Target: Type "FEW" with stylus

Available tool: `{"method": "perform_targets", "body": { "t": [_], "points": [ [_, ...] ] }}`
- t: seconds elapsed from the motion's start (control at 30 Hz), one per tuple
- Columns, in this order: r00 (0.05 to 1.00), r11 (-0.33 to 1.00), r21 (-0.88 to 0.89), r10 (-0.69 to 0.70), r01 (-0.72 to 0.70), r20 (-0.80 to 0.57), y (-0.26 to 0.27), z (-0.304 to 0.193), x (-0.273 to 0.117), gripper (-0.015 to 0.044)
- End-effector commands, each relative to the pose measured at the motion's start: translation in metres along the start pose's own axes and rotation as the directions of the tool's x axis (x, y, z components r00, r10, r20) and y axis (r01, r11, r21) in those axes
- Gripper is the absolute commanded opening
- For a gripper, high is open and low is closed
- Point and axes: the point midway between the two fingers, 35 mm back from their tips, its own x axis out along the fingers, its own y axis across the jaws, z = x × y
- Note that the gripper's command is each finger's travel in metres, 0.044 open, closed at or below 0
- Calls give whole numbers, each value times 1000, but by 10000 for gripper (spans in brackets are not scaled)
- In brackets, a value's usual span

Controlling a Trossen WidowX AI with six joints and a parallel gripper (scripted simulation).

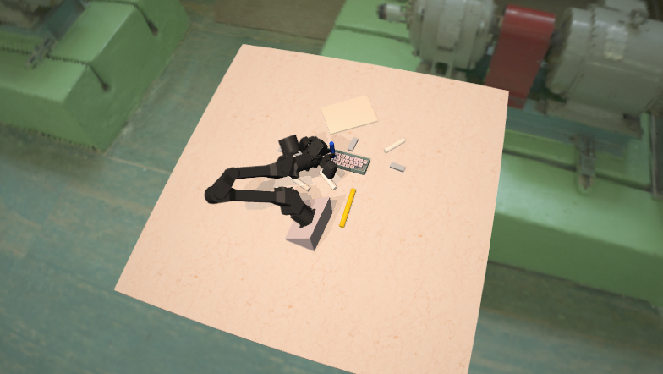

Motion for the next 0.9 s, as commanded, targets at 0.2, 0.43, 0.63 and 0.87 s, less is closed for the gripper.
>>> {"method": "perform_targets", "body": {
  "t": [0.2,0.43,0.63,0.87],
  "points": [
    [1000,1000,6,-4,4,3,-2,-1,0,0],
    [1000,1000,6,-4,4,3,-2,-1,0,0],
    [1000,1000,6,-4,4,3,-1,-1,1,53],
    [1000,1000,6,-6,6,2,0,0,5,81]
  ]
}}
